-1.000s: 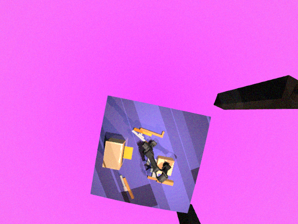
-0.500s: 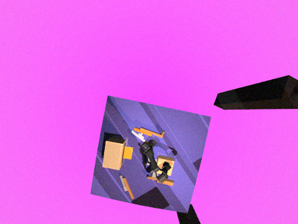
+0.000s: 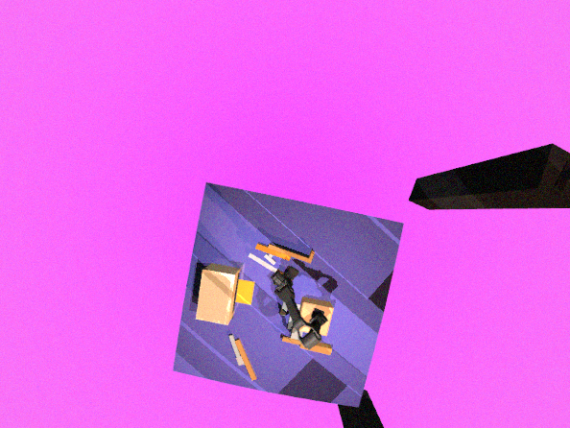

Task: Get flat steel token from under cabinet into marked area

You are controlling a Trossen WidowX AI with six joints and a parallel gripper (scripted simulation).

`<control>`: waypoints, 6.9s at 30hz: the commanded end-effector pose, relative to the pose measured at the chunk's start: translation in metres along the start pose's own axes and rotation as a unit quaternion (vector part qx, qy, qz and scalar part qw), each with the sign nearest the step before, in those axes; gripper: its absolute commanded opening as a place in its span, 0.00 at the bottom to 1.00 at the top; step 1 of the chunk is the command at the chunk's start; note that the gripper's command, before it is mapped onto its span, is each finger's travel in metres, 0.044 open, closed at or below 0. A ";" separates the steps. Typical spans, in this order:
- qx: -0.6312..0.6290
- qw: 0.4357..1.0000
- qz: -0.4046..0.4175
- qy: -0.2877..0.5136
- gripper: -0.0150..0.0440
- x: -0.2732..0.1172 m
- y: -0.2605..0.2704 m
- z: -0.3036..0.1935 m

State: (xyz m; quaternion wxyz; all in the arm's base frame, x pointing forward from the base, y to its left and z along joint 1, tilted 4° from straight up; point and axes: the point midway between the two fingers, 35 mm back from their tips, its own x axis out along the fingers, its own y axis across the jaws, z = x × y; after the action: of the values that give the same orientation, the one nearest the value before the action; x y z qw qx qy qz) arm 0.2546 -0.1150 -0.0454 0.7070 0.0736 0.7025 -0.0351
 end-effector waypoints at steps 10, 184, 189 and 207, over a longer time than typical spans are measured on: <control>-0.053 0.999 -0.001 -0.003 0.25 -0.001 -0.001 0.002; -0.260 0.966 0.000 -0.006 0.25 0.000 0.052 0.090; -0.260 0.966 0.000 -0.007 0.25 0.000 0.055 0.095; -0.260 0.965 0.000 -0.007 0.25 -0.001 0.065 0.112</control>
State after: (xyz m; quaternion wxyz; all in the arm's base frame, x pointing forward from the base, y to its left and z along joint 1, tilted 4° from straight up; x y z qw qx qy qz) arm 0.3704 -0.0698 -0.0411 0.7053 -0.1129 0.6837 0.1496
